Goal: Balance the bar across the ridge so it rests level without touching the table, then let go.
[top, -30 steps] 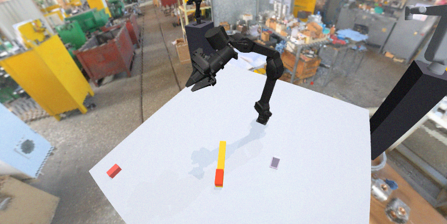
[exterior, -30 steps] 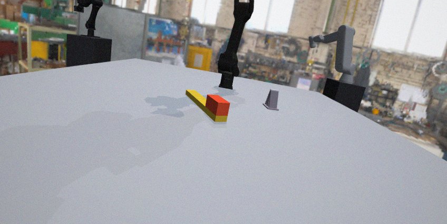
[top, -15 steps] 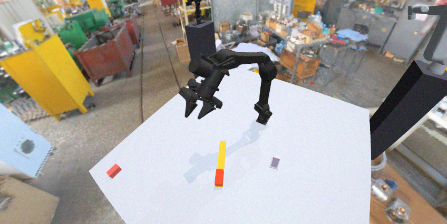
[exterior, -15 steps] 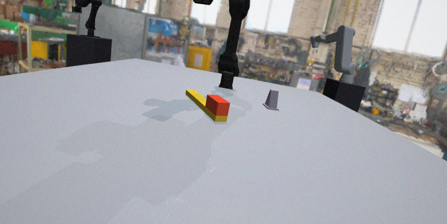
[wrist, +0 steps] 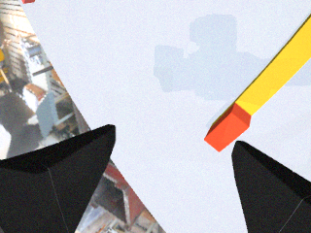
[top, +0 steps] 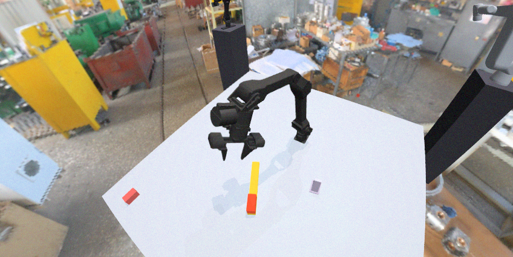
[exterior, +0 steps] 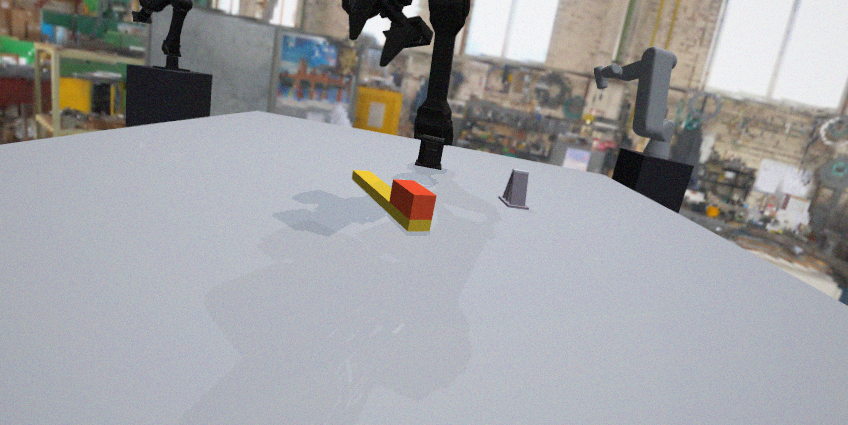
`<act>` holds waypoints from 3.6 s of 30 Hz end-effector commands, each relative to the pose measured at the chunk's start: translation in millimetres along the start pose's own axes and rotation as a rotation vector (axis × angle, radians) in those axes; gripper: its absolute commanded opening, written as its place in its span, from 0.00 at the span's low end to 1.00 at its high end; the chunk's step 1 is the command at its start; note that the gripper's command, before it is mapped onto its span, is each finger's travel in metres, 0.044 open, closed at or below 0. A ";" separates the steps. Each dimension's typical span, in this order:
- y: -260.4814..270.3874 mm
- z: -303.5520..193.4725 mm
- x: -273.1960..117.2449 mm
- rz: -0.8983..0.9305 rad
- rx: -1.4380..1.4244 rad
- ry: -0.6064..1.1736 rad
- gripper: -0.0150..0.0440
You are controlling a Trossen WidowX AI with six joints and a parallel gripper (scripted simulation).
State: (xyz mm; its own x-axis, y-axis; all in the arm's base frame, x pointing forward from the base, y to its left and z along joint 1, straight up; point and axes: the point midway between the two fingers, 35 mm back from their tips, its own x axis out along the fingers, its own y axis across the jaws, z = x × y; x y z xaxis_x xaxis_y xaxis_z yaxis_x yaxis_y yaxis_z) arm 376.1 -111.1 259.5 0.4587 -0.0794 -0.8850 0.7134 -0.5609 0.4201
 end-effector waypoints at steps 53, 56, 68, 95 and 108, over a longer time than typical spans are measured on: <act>-114.8 1.1 166.7 -0.353 0.434 -0.278 0.79; -116.8 2.1 171.1 -0.354 0.434 -0.278 0.79; -119.2 3.2 176.2 -0.354 0.434 -0.278 0.79; -114.2 0.3 168.5 -0.356 0.432 -0.274 0.25; -98.0 -7.4 140.3 -0.355 0.433 -0.275 0.25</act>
State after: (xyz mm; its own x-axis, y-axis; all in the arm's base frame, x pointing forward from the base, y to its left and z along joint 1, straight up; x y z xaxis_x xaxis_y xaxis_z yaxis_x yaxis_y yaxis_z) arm 372.3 -60.8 85.4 0.0297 -0.0015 -0.9996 0.4927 -0.8700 0.0159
